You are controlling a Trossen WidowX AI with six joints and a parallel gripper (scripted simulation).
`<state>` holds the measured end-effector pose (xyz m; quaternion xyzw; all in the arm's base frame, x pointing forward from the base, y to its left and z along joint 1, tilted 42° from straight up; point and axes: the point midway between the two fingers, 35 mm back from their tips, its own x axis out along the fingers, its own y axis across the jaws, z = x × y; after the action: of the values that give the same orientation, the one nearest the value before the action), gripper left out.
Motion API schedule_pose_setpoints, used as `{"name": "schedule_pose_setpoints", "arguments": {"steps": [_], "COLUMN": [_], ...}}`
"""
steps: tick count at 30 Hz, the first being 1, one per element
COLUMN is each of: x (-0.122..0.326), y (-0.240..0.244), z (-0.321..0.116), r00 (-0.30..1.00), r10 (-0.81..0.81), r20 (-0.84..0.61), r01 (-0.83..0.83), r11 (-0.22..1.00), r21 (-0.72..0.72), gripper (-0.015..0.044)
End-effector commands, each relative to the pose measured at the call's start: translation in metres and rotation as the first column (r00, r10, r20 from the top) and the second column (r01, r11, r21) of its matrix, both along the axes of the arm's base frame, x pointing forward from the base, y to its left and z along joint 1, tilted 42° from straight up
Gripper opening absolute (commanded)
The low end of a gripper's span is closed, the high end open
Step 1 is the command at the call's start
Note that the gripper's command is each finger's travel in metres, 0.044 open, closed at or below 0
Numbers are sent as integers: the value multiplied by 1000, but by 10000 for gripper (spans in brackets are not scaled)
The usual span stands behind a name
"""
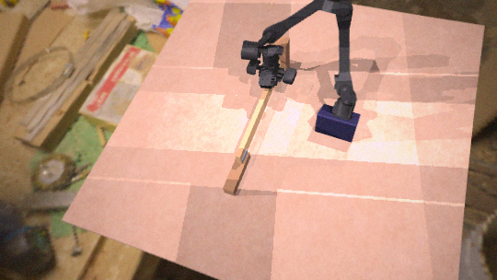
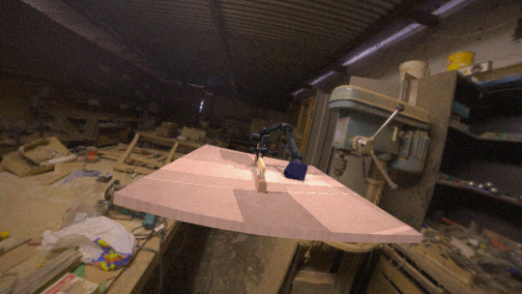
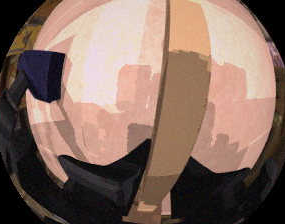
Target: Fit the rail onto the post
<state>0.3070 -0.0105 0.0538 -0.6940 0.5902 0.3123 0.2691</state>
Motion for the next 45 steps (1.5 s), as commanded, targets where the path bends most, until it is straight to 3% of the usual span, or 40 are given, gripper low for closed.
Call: {"name": "schedule_pose_setpoints", "arguments": {"steps": [1, 41, 45], "x": [1, 2, 2], "y": [-1, -10, -9], "z": [2, 11, 9], "r00": [1000, 1000, 1000], "r10": [3, 3, 1], "r20": [2, 3, 1], "r01": [-3, -3, -1], "r11": [1000, 1000, 1000], "r21": [-1, -2, -1], "gripper": [0, 0, 105]}}
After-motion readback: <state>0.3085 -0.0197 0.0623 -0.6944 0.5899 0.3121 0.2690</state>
